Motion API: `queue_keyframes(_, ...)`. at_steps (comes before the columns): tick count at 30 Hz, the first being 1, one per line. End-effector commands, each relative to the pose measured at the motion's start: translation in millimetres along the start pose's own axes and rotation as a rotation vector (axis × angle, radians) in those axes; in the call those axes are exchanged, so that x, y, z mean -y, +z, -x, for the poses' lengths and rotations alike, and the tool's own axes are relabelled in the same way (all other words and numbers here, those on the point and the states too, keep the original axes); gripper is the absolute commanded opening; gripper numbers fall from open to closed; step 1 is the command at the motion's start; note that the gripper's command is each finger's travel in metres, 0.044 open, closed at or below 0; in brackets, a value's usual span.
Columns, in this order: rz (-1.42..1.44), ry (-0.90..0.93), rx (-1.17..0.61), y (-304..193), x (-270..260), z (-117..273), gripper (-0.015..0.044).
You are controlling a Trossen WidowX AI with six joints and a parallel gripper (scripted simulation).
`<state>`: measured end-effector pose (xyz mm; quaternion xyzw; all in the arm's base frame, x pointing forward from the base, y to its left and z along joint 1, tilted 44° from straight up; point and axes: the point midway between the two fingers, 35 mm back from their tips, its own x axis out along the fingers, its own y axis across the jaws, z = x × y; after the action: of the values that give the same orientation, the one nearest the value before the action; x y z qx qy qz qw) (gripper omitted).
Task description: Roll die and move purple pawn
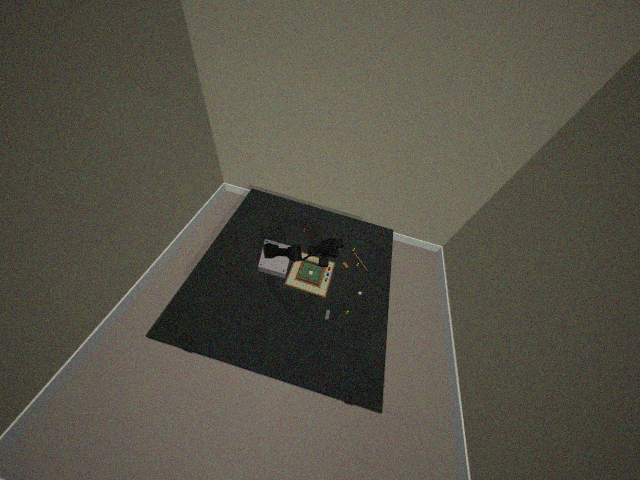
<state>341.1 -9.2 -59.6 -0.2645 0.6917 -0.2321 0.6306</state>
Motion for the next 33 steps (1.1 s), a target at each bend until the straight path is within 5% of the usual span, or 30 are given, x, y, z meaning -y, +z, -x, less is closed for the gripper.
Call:
queue_keyframes(1, -0.611, -0.035, 0.012, 22, -32, -17, 0.02)
queue_keyframes(33, -0.611, -0.035, 0.012, 25, -30, -46, 0.02)
